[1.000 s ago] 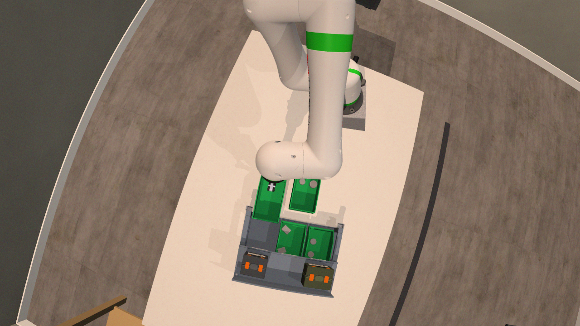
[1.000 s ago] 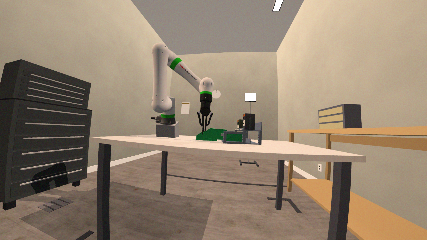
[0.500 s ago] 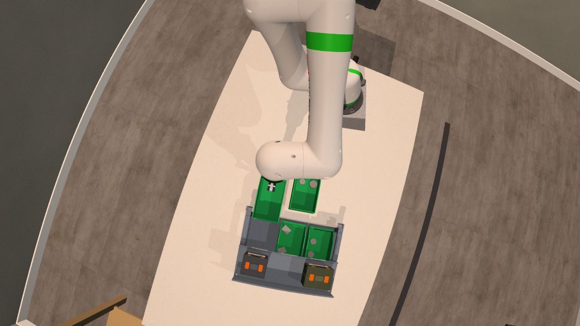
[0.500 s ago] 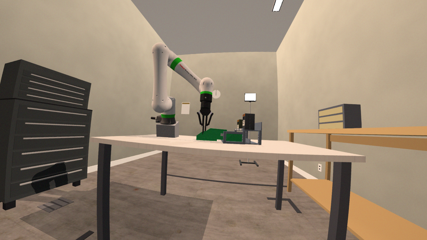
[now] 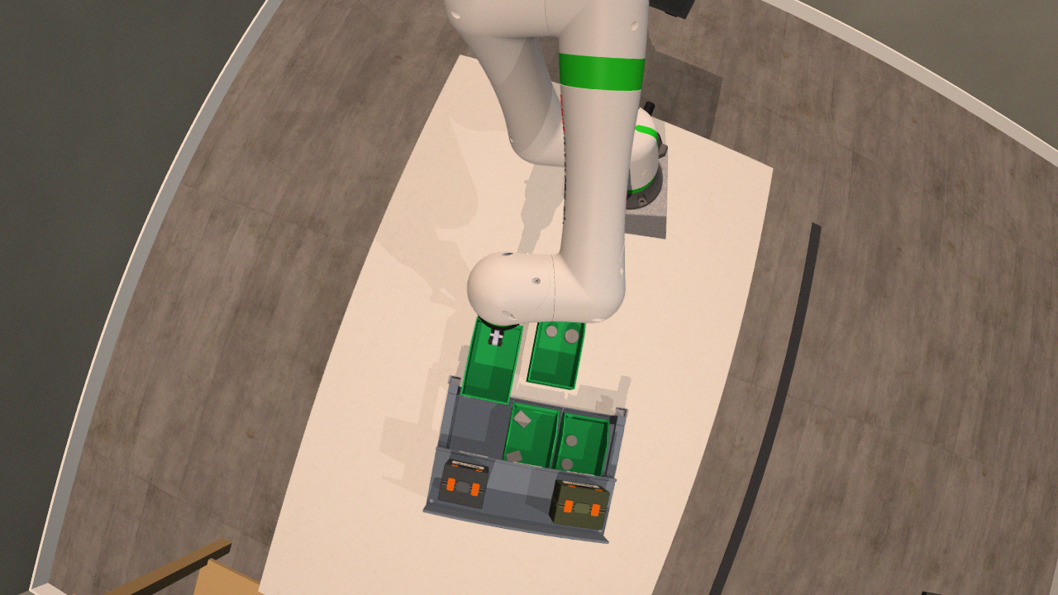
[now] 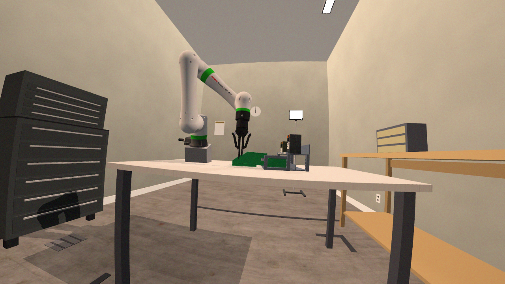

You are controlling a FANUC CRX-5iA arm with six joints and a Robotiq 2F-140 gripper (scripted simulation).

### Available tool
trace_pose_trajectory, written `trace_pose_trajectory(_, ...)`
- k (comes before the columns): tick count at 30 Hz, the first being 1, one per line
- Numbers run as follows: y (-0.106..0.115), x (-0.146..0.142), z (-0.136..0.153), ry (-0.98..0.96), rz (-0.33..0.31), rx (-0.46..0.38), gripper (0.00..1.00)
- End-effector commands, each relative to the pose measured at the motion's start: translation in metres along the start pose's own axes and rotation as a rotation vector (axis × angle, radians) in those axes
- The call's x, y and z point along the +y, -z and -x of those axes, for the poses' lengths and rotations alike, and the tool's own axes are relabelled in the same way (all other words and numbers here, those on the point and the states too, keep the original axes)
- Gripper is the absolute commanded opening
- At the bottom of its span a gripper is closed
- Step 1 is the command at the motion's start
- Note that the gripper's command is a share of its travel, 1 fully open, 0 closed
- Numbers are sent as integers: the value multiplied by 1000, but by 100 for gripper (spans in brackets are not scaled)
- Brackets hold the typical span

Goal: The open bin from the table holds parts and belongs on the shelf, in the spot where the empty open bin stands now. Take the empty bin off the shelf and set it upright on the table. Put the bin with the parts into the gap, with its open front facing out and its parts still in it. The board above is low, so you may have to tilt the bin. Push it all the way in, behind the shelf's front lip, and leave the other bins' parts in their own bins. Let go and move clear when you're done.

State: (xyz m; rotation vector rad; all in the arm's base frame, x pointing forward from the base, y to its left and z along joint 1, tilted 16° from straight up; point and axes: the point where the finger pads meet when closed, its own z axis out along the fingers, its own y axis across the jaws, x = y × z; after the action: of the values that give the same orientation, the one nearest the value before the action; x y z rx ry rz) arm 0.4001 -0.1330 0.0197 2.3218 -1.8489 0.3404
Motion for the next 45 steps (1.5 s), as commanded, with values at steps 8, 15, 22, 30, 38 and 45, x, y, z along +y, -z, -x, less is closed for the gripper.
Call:
trace_pose_trajectory(8,1,10,0,0,-1,0,10)
trace_pose_trajectory(15,1,20,0,0,-1,0,10)
trace_pose_trajectory(22,1,25,0,0,-1,0,10)
trace_pose_trajectory(30,0,28,0,0,-1,0,10)
trace_pose_trajectory(38,0,28,0,0,-1,0,10)
trace_pose_trajectory(45,0,28,0,0,-1,0,10)
